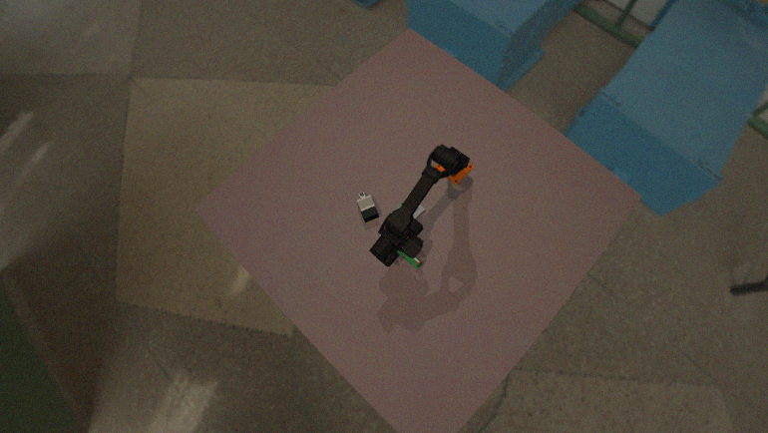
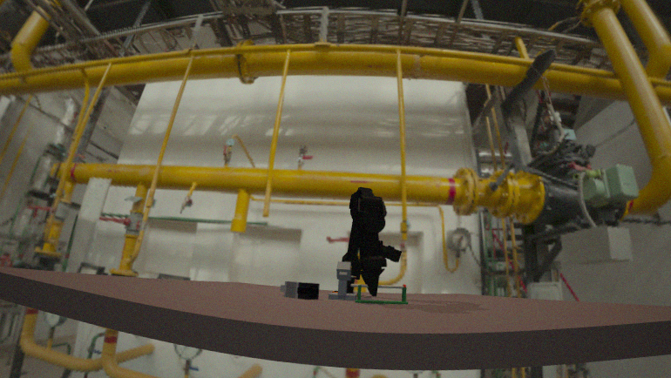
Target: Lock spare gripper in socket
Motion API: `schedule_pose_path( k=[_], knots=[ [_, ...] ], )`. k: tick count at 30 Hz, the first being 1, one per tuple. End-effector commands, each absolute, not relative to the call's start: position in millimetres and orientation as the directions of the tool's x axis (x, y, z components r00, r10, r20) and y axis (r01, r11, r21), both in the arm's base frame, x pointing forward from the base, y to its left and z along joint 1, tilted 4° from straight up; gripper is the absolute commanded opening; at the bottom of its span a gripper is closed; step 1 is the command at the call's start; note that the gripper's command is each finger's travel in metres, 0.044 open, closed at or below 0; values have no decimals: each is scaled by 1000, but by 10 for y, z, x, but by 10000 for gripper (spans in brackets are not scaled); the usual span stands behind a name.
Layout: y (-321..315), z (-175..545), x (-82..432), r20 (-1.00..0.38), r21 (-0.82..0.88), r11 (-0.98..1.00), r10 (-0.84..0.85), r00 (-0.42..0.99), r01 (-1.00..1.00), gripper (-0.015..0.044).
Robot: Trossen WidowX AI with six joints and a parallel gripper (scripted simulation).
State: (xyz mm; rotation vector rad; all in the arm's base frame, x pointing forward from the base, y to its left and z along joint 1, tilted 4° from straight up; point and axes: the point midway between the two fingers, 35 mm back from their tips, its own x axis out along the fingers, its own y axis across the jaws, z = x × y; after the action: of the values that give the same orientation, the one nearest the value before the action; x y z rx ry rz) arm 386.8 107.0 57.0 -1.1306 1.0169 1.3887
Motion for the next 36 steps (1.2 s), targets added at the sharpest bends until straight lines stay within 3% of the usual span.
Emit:
schedule_pose_path(
  k=[1,5,36],
  knots=[
    [1068,598,3869,-980,4,-111,197,-26,-994,341],
    [1055,707,3851,-980,14,-110,195,-35,-994,440],
    [960,1512,3741,-978,87,-91,184,-102,-992,440]
  ],
)
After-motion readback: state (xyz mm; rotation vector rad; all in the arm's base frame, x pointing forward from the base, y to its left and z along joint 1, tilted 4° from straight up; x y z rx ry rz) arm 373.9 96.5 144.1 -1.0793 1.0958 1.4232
